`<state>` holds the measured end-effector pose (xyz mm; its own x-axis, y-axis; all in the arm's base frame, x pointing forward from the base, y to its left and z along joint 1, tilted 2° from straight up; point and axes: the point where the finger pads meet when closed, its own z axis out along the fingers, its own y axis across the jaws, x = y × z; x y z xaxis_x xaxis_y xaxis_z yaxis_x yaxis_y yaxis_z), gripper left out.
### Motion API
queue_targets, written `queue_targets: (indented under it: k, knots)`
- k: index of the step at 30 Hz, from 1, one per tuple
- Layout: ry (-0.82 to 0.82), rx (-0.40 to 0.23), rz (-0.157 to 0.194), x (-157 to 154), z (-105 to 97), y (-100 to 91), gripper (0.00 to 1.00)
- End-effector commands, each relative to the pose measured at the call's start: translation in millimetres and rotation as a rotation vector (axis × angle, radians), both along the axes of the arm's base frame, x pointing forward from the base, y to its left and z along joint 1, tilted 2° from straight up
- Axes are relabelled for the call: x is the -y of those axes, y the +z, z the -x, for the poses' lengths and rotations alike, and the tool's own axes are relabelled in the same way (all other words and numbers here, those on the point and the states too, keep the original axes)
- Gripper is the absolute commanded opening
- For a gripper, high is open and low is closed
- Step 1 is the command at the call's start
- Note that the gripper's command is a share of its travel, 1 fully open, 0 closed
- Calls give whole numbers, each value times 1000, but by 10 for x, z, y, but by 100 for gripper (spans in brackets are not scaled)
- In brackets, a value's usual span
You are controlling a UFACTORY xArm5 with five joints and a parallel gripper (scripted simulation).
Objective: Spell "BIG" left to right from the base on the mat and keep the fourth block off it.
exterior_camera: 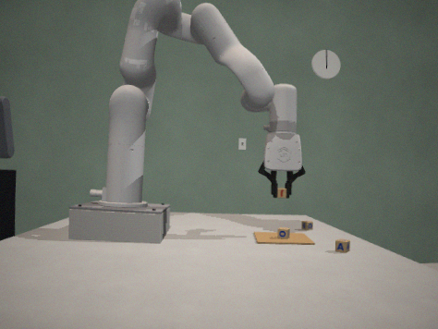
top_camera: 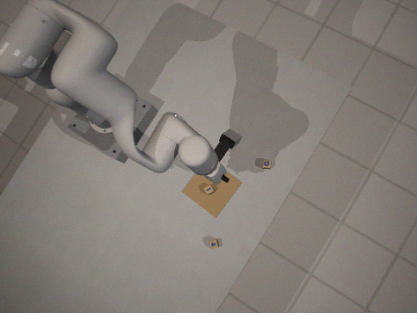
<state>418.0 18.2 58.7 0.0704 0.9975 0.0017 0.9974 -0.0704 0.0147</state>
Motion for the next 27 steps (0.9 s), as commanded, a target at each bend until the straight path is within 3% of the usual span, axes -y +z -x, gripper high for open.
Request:
queue_targets:
  k: [1,14,27]
  knots:
    - [2,4,0,-2,-10,12,21]
    - [18,2,0,-13,-8,-66,21]
    - [21,2,0,-27,-5,-621,21]
